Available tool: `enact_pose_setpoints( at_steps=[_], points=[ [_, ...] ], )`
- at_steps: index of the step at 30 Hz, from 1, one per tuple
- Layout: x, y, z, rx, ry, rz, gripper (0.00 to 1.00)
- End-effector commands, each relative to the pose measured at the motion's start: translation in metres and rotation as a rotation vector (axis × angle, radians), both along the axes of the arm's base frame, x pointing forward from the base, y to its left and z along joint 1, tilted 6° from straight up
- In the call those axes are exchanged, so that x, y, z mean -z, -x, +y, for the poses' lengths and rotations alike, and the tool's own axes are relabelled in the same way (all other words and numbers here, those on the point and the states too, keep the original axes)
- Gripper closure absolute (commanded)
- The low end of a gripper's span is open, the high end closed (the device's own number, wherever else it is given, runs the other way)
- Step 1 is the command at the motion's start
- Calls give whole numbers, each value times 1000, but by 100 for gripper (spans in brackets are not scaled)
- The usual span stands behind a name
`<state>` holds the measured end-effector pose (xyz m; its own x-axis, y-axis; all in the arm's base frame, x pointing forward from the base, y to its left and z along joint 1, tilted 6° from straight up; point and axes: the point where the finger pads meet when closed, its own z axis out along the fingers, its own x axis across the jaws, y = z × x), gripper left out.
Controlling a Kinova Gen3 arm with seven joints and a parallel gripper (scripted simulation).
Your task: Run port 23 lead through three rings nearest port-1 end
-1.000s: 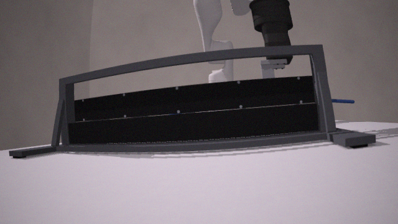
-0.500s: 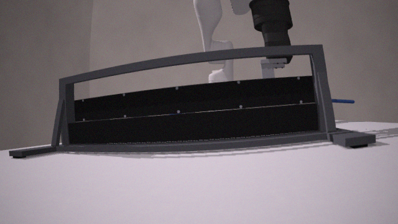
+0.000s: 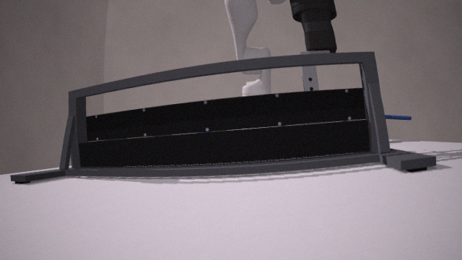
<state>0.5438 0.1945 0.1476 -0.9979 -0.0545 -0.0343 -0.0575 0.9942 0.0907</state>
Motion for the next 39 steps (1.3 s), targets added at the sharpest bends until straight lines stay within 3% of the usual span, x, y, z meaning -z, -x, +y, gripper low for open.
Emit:
enact_pose_setpoints(
  at_steps=[1, 12, 26, 27, 39],
  points=[
    [-12, -2, -1, 3, -2, -11, 33],
    [-43, -1, -4, 3, -2, -11, 33],
    [-52, -1, -5, 3, -2, -11, 33],
    [-52, -1, -5, 3, -2, -11, 100],
    [-52, -1, -5, 3, -2, -11, 100]
  ],
)
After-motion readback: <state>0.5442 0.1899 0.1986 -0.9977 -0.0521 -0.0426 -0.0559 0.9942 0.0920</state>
